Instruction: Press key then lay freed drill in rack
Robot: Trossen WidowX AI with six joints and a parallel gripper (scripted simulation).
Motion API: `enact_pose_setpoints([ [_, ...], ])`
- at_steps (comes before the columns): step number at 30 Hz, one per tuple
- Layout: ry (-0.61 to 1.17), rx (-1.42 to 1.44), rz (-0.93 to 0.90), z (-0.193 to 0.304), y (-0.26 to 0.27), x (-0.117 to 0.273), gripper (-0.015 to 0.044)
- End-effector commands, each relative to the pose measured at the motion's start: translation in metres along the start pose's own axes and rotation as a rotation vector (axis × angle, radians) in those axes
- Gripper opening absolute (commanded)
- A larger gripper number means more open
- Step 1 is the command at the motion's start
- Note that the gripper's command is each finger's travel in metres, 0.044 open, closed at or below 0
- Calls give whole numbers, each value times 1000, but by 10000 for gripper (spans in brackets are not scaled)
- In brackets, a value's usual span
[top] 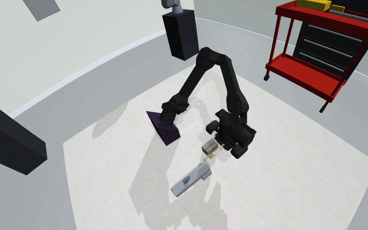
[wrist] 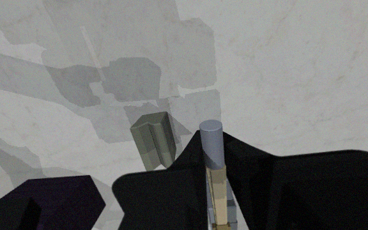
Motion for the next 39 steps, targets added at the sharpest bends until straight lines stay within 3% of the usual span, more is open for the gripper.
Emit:
enact_pose_setpoints([
  [1,-5,8,3,-2,-2,2,0],
  [39,-6,6,1,-9,55,-6,0],
])
Point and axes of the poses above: the point midway between the two fingers, 35 mm back from their tips, its own x axis back along the fingers, its own y axis across the jaws, z = x × y, the point moved 7 cm from there along x, back along the fingers, and after that the axes turned 8 degrees about -x, right-handed, at the moved point
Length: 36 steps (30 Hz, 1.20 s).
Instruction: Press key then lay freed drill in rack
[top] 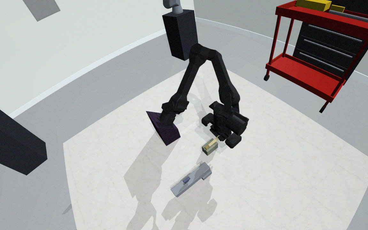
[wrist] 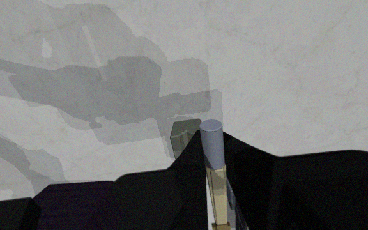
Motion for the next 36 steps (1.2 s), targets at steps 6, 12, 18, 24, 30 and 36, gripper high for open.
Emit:
enact_pose_setpoints([
  [6,-1,-7,-1,-1,16,-3,0],
  [12,-2,-7,-1,-1,22,-5,0],
  [18,-2,-7,-1,-2,21,-17,0],
  [24,-3,-7,-1,-2,21,-26,0],
  [30,-3,-7,-1,1,22,-31,0],
  [36,-3,-7,-1,-1,22,-36,0],
])
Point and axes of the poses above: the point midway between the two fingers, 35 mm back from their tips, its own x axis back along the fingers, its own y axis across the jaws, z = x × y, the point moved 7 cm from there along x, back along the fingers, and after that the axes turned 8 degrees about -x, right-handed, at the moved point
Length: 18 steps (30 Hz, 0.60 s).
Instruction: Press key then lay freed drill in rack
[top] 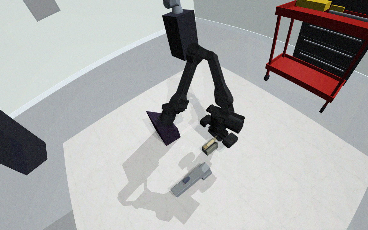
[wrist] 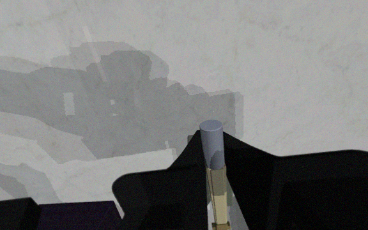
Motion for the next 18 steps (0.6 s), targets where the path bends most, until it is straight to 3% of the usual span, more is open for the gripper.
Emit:
enact_pose_setpoints([
  [1,7,-9,-1,1,1,-5,0],
  [18,6,-9,-1,0,0,-23,0],
])
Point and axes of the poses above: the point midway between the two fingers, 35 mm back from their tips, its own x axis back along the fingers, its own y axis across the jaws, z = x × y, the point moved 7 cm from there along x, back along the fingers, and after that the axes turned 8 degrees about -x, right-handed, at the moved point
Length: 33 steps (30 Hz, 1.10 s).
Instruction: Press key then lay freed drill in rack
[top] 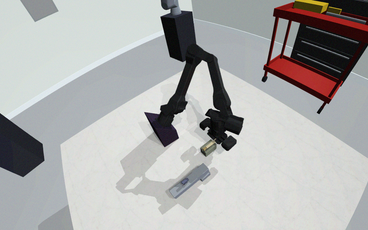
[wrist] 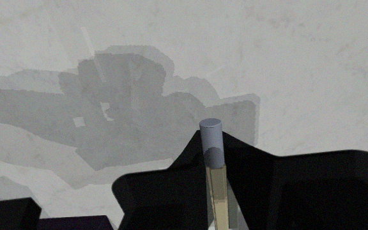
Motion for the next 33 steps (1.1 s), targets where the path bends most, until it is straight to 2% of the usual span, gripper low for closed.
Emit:
enact_pose_setpoints([
  [1,7,-2,-3,3,1,-6,0],
  [33,8,-3,-3,8,3,-7,0],
])
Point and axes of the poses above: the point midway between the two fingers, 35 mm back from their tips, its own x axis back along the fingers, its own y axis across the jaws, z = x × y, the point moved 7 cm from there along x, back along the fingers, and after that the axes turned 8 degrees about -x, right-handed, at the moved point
